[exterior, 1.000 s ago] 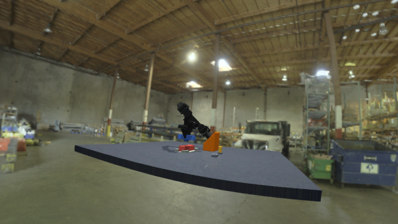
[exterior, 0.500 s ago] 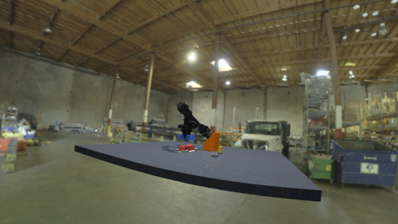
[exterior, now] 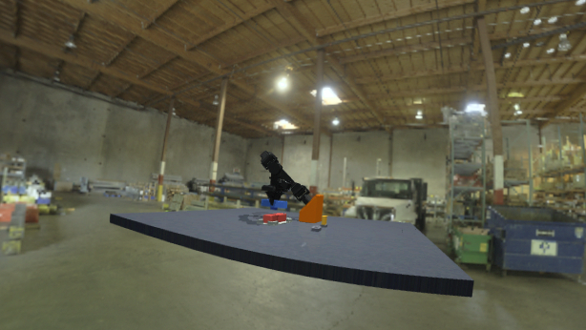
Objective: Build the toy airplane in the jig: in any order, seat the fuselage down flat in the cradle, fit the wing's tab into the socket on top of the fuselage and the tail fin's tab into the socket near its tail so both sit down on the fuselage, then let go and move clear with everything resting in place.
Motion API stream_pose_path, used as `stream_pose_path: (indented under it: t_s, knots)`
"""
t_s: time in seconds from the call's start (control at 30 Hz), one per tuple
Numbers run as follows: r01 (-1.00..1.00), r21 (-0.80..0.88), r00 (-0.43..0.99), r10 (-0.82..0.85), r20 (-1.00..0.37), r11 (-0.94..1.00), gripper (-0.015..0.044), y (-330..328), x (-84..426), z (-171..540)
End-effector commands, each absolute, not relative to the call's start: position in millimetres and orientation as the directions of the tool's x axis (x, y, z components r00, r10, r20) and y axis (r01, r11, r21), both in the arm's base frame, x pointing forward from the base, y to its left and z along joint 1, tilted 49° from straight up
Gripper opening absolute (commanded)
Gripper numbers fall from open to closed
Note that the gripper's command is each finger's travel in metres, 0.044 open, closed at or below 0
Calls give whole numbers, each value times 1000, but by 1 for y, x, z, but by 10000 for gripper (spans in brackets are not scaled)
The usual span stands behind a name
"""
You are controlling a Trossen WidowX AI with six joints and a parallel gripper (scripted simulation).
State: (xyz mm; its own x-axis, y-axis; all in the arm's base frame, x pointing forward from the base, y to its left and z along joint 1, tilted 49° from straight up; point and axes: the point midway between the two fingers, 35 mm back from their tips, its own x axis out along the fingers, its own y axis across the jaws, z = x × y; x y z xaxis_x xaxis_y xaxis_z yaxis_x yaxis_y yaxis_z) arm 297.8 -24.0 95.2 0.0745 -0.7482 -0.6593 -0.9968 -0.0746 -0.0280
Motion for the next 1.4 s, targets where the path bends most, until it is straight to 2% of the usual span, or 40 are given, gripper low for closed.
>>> stream_pose_path:
  t_s: [0.0, 0.63, 0.67, 0.8, 0.97, 1.37]
  knots:
    - [-997, -26, 75, -750, -657, -77, 197, -29, 298, 91]
    - [-997, -26, 75, -752, -655, -76, 197, -49, 299, 76]
    - [-997, -27, 72, -750, -658, -73, 209, -47, 300, 77]
    - [-997, -27, 72, -750, -658, -73, 183, -47, 300, 77]
    - [-997, -27, 72, -750, -658, -73, 52, -47, 300, 77]
    - [-997, -27, 72, -750, -658, -73, 367, -47, 300, 77]
